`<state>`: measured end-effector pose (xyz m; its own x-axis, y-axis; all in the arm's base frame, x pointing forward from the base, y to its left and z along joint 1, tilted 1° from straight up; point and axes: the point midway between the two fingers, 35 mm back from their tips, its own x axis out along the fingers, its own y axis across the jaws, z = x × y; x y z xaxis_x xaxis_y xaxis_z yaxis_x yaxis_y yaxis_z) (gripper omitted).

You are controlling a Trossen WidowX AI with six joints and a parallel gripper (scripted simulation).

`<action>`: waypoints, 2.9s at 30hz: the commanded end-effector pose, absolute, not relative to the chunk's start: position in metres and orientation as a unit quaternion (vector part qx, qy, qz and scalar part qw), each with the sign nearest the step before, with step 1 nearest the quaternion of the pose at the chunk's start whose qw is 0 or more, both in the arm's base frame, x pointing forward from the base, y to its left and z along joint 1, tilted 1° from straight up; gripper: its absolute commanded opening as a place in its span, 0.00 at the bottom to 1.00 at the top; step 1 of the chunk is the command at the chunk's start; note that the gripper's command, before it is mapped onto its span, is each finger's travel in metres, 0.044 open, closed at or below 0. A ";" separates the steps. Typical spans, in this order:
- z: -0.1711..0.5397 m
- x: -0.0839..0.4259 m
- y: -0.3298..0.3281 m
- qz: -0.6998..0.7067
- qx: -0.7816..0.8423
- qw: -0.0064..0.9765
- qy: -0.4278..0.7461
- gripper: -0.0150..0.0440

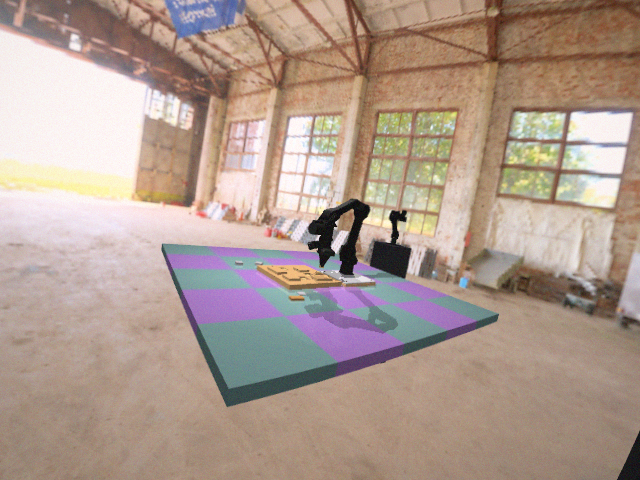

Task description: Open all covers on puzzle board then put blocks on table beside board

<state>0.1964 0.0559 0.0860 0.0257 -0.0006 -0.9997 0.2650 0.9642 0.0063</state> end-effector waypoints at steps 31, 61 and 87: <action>0.137 0.212 0.100 -0.091 0.099 0.713 0.688 0.39; 0.138 0.215 0.204 -0.088 0.102 0.713 0.689 0.39; 0.119 0.204 0.257 -0.086 0.103 0.712 0.689 0.39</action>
<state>0.2036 0.2575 0.1273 0.0418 0.0320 -0.9986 0.2617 0.9642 0.0419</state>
